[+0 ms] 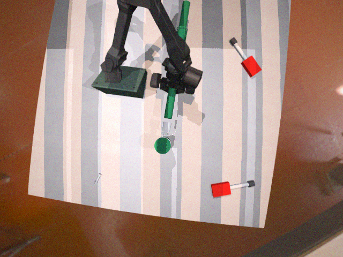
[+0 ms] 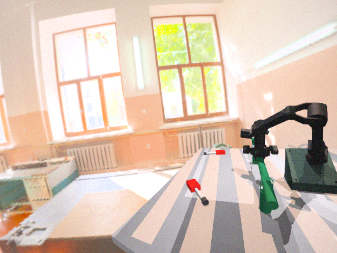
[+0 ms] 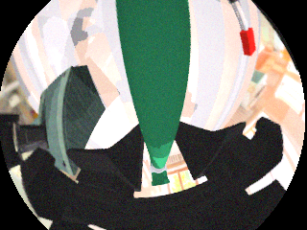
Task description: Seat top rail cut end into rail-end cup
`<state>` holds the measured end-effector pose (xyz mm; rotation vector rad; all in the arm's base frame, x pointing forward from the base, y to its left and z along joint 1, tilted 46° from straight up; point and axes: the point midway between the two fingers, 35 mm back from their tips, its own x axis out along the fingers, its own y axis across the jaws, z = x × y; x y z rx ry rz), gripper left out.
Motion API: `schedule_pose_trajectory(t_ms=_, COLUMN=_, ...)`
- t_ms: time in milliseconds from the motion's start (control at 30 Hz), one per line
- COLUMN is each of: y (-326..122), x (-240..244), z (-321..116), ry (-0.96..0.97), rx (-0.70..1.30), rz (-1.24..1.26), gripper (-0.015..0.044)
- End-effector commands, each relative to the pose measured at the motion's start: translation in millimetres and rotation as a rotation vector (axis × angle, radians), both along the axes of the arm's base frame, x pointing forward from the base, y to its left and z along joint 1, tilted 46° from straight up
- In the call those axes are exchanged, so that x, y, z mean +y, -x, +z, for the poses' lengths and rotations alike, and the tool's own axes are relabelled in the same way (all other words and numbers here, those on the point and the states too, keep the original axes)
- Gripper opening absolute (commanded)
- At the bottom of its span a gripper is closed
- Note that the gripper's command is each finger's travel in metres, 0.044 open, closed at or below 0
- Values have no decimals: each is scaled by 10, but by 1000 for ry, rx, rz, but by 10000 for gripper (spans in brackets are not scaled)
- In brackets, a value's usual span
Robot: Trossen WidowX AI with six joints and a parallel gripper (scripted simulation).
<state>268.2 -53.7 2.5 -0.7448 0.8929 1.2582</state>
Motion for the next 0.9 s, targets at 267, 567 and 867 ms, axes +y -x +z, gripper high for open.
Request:
schedule_pose_trajectory(t_ms=267, y=-3, x=-3, z=-5, ry=-1, rx=-2, rz=0, gripper=0)
schedule_pose_trajectory(t_ms=567, y=-8, x=-65, z=16, ry=-1, rx=-2, rz=0, gripper=0)
schedule_pose_trajectory(t_ms=867, y=-21, x=-117, z=17, ry=-1, rx=-2, rz=0, gripper=0)
